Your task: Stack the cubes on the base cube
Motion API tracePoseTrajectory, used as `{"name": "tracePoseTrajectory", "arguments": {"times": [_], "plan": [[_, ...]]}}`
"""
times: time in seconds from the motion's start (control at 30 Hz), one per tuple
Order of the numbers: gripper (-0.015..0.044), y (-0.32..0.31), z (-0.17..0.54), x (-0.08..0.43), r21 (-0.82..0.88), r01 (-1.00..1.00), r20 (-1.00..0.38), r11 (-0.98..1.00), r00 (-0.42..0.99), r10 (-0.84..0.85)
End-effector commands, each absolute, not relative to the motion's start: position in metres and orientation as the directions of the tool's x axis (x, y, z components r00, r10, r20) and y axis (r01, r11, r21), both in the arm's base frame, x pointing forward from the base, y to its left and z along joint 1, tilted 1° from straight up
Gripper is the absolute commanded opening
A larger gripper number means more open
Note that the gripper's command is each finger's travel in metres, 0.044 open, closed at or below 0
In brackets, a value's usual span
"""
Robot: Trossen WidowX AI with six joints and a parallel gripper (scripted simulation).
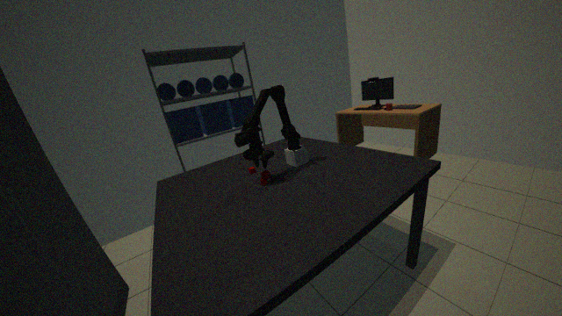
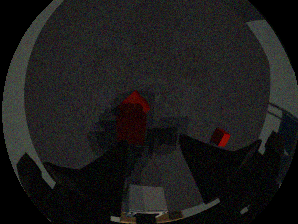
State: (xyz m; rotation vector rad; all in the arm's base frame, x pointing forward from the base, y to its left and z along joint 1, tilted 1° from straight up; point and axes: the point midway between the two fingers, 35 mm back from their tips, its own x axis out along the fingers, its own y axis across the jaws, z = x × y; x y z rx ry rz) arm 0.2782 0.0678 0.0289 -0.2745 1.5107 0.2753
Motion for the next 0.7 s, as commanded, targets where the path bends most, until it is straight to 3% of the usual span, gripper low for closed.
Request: {"name": "tracePoseTrajectory", "arguments": {"times": [0.0, 0.67], "plan": [[0.0265, 0.046, 0.036, 0.286, -0.016, -0.476, -0.999, 0.88, 0.051, 0.01], [0.0265, -0.066, 0.06, 0.289, -0.059, -0.933, -0.998, 0.354, 0.061, -0.004]]}}
